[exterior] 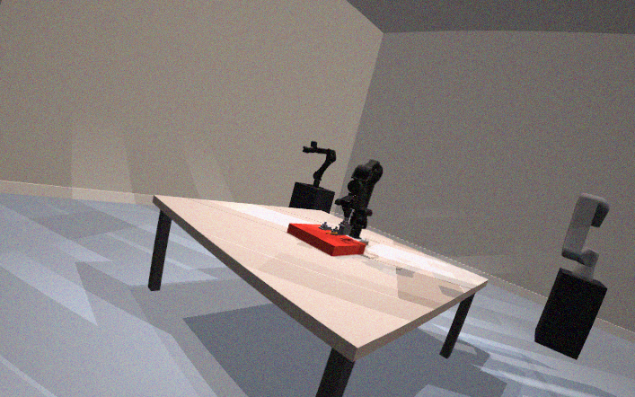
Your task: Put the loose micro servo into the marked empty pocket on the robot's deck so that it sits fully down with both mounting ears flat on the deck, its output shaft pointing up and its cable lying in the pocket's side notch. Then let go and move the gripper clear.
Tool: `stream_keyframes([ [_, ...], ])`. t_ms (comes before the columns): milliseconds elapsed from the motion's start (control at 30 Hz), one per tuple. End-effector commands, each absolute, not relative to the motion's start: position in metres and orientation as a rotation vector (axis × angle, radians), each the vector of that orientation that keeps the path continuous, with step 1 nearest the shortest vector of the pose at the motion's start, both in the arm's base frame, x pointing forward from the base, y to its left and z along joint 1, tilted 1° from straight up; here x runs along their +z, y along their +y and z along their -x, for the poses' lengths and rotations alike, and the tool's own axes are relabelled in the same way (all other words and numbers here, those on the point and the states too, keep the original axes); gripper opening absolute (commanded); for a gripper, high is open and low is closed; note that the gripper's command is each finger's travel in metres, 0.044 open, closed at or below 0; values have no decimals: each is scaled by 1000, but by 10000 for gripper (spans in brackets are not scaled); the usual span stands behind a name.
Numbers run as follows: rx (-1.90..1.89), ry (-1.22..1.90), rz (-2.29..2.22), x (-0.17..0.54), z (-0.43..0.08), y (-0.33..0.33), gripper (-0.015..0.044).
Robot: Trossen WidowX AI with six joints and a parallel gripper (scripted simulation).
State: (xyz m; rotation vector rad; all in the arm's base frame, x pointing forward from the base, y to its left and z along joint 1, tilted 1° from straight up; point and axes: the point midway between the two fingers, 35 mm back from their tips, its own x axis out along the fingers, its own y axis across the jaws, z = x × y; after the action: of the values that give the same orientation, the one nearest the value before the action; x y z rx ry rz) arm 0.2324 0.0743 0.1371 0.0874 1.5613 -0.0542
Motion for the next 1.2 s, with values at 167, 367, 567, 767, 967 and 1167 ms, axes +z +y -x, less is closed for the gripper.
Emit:
stream_keyframes([
  [167,-51,1557,-95,138,-190,78,0],
  [367,-51,1557,-95,137,-187,79,0],
  [567,-51,1557,-96,129,-188,79,0],
  [767,-51,1557,-96,119,-188,79,0],
  [967,-51,1557,-96,118,-188,80,0],
  [1167,-51,1557,-96,118,-188,80,0],
])
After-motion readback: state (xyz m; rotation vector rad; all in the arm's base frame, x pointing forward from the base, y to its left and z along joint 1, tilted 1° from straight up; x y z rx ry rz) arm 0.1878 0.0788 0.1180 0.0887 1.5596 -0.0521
